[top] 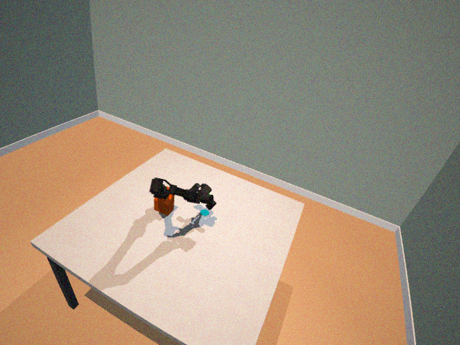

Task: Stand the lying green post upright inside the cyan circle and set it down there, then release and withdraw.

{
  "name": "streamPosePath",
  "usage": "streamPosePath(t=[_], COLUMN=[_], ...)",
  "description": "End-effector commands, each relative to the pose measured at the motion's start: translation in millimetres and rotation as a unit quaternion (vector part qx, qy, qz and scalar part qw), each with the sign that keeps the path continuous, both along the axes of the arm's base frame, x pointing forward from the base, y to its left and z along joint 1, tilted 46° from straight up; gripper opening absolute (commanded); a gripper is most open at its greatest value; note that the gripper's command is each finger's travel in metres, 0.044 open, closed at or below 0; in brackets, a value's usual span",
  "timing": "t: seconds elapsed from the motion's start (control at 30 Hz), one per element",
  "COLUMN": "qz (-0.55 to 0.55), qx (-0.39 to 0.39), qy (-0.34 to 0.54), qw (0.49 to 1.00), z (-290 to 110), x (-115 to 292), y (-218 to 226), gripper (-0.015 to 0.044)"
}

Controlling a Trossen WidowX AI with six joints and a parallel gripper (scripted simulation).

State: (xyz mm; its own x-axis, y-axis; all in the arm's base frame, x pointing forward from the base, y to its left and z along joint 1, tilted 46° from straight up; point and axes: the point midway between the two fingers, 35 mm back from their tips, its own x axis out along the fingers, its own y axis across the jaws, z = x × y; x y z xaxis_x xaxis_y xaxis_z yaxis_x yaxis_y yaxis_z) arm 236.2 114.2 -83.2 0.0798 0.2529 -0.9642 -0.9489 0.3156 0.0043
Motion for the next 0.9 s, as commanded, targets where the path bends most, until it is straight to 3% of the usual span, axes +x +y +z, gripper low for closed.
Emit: streamPosePath(t=[0.0, 0.87], qz=[0.005, 0.033], qx=[0.011, 0.084], qy=[-0.006, -0.069], qw=[1.000, 0.994], z=[0.8, 13.4], x=[-2.3, -1.9], y=[-1.1, -3.5], gripper=[0.0023, 0.0023])
